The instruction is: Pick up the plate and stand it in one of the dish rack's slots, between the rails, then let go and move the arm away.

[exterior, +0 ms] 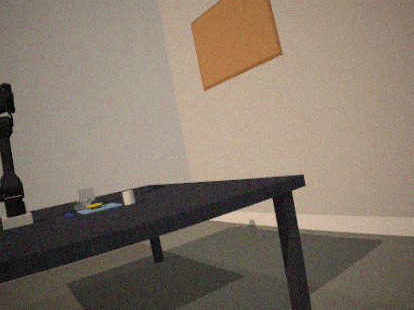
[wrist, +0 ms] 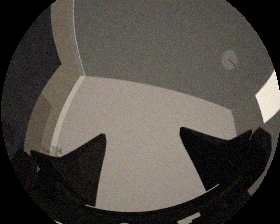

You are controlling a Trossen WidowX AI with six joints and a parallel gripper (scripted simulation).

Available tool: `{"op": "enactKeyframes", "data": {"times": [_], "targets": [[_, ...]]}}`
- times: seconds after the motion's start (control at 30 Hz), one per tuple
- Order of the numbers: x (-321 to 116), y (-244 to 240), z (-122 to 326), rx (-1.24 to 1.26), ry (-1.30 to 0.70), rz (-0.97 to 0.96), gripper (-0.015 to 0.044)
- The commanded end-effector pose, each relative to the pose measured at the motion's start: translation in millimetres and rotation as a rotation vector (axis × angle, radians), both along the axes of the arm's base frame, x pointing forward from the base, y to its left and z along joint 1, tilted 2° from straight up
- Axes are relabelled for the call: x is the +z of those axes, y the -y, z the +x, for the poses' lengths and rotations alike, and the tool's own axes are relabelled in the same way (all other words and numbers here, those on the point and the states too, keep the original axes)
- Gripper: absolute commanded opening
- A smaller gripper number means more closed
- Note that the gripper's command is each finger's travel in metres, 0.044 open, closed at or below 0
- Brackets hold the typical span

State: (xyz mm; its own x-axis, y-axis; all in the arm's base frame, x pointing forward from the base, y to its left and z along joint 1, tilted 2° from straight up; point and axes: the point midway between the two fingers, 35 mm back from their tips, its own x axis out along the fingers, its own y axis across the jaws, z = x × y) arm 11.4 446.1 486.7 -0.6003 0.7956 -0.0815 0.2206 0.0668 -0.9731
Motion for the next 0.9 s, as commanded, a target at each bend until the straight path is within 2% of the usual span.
{"op": "enactKeyframes", "data": {"times": [0.0,0.43,0.87], "targets": [[-9,1,33,-0.105,-0.029,-0.051,0.0400],[-44,13,127,-0.409,-0.206,-0.253,0.0400],[-85,51,216,-0.732,-0.450,-0.442,0.0400]]}}
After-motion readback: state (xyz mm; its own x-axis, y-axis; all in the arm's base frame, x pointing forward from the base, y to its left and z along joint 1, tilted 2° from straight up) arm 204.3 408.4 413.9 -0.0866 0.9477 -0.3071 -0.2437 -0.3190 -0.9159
